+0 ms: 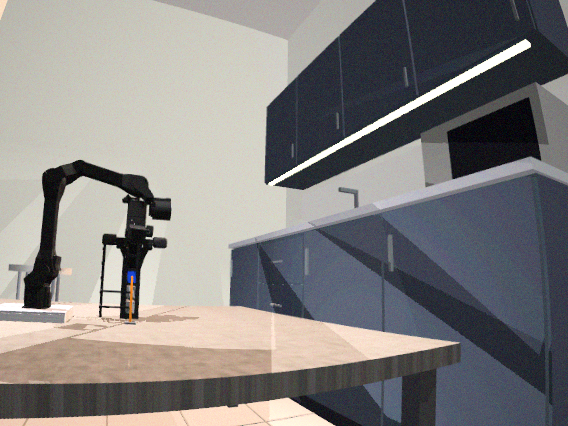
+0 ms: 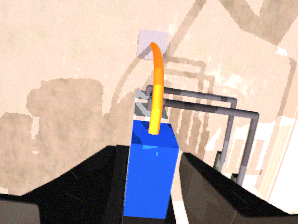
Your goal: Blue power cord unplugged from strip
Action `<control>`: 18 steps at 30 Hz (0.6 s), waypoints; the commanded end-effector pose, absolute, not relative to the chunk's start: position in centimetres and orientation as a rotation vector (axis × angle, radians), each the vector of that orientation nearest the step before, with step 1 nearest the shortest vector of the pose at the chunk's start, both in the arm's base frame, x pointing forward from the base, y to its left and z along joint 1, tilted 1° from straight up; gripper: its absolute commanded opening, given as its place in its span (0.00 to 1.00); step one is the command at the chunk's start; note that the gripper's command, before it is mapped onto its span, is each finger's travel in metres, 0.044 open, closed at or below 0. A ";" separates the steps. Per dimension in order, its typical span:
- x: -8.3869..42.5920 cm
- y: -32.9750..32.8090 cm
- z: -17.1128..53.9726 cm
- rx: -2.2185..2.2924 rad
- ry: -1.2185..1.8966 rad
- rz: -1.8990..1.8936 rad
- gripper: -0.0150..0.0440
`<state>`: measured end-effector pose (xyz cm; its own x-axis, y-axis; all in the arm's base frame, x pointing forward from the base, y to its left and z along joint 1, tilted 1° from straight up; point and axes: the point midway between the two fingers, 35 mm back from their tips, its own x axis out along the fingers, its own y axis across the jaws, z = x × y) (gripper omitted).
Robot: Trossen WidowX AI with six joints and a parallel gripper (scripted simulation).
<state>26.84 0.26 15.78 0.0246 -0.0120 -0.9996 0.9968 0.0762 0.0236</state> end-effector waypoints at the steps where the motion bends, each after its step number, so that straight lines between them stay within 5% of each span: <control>1: 26.5 0.9 15.6 1.155 1.228 -1.147 0.53; 18: 26.6 0.9 14.4 1.155 1.228 -1.147 0.53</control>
